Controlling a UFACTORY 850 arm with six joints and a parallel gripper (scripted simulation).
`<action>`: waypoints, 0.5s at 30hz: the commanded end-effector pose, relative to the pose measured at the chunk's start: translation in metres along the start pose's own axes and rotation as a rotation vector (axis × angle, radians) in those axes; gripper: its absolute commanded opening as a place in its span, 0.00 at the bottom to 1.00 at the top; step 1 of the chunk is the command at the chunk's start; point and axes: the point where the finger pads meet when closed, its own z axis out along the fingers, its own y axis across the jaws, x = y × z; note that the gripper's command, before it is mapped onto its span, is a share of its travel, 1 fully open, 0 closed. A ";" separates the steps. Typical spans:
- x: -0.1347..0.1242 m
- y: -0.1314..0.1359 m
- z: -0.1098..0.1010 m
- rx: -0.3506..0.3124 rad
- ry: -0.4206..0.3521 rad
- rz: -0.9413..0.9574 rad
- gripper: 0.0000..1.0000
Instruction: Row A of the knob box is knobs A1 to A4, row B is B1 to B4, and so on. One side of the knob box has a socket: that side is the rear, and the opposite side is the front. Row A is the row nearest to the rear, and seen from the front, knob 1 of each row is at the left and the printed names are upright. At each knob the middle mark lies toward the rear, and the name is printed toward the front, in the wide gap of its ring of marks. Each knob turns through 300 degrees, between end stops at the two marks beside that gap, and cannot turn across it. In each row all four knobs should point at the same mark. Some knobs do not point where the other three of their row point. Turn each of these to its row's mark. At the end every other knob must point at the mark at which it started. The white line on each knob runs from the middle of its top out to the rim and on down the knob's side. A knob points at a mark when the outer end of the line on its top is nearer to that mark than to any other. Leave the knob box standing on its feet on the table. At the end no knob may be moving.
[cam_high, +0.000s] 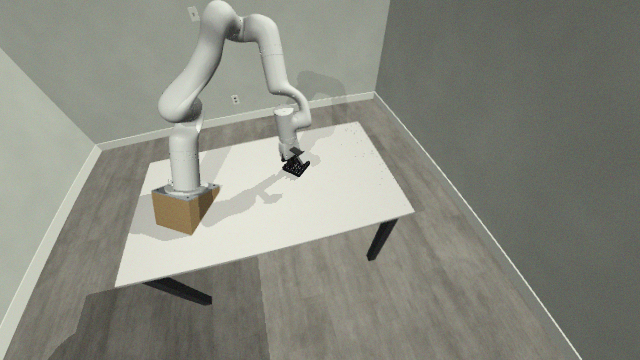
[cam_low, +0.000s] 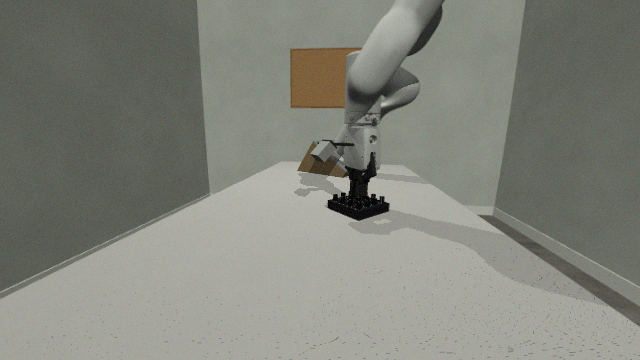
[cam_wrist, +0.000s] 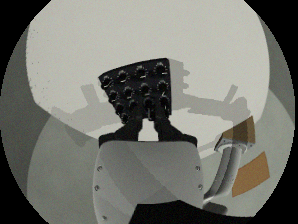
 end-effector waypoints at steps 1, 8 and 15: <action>0.000 -0.001 0.000 0.001 0.001 0.000 0.19; 0.000 -0.001 0.000 0.001 0.001 0.000 0.19; 0.000 -0.001 -0.004 0.001 0.001 0.000 0.19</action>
